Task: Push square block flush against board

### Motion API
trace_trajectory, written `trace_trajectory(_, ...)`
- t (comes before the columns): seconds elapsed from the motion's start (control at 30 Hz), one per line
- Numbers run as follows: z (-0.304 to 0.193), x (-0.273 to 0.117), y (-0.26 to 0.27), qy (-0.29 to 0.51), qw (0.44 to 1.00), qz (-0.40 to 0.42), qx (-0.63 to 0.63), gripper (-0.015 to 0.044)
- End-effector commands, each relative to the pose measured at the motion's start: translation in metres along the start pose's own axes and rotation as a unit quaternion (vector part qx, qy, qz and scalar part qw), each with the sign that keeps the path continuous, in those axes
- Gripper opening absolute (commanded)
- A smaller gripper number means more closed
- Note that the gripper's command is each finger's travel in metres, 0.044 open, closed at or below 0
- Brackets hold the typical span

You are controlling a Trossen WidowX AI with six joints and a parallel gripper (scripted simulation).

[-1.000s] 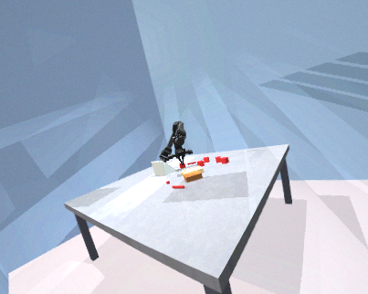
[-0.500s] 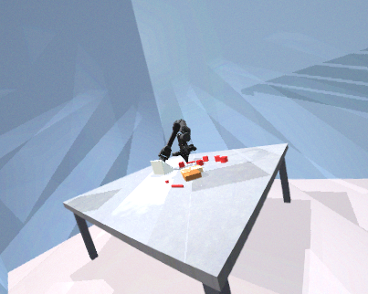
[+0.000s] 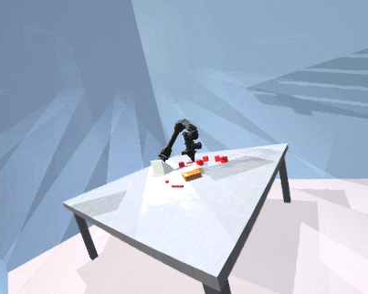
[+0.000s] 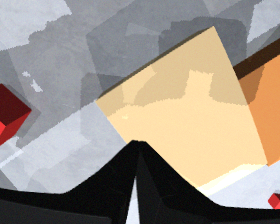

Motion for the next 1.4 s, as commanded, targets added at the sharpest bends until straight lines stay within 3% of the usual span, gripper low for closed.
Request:
trace_trajectory(0.0, 0.013, 0.001, 0.002, 0.0, 0.998, 0.002, -0.061, 0.0)
trace_trajectory(0.6, 0.066, 0.007, 0.015, -0.002, 0.939, 0.005, -0.343, 0.0)
trace_trajectory(0.73, 0.067, 0.01, 0.015, -0.002, 0.938, 0.005, -0.345, 0.0)
trace_trajectory(0.9, 0.067, 0.062, 0.016, -0.003, 0.938, 0.006, -0.345, 0.0)
trace_trajectory(1.37, 0.061, 0.062, 0.01, -0.003, 0.938, 0.006, -0.345, 0.0)
Point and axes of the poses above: the point midway between the two fingers, 35 mm back from their tips, its own x axis out along the fingers, its own y axis across the jaws, z = x × y, the point moved 1 cm from there along -x, back along the fingers, and after that the axes turned 1 degree about x, right-handed, at the moved point
